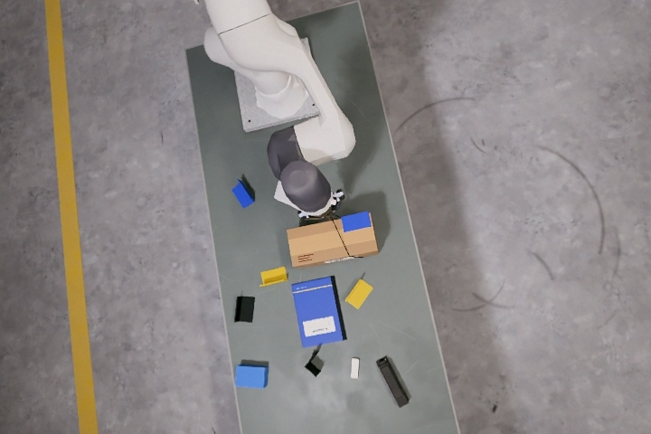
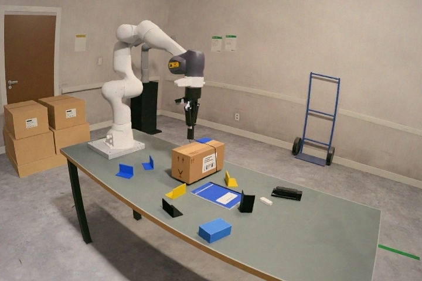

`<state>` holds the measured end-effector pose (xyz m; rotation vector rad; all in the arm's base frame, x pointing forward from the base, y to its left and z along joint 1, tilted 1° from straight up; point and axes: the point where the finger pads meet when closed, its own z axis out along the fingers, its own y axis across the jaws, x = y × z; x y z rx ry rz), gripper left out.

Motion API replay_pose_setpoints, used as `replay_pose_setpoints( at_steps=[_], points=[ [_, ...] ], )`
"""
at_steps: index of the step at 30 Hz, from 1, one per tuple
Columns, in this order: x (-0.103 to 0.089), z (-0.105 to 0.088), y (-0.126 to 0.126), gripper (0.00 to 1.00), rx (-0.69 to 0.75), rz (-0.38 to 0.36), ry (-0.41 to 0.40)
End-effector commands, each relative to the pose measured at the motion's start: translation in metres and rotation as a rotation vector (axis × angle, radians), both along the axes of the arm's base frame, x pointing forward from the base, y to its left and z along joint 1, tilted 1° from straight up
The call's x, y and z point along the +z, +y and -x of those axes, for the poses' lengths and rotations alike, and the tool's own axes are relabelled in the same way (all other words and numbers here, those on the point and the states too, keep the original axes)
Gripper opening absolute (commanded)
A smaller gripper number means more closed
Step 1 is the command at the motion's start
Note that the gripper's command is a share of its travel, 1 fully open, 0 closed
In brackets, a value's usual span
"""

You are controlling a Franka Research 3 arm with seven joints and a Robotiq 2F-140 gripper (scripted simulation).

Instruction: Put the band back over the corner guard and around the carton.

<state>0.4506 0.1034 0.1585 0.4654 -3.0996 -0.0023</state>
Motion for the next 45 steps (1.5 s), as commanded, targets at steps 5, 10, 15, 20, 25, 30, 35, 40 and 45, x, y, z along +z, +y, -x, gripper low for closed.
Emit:
replay_pose_setpoints(
  at_steps=[5, 10, 15, 20, 25, 30, 35, 40, 45],
  points=[
    [-0.001, 0.005, -0.001, 0.10, 0.008, -0.001, 0.006],
    [-0.001, 0.006, -0.001, 0.10, 0.008, -0.001, 0.006],
    [-0.001, 0.006, -0.001, 0.10, 0.008, -0.001, 0.006],
    [-0.001, 0.006, 0.001, 0.10, 0.008, -0.001, 0.006],
    [-0.001, 0.006, 0.006, 0.10, 0.008, -0.001, 0.006],
    [-0.001, 0.006, 0.014, 0.10, 0.008, -0.001, 0.006],
    [0.000, 0.006, 0.021, 0.10, 0.008, -0.001, 0.006],
    [0.000, 0.006, 0.033, 0.10, 0.008, -0.001, 0.006],
    [0.000, 0.006, 0.045, 0.10, 0.008, -0.001, 0.006]
  ],
)
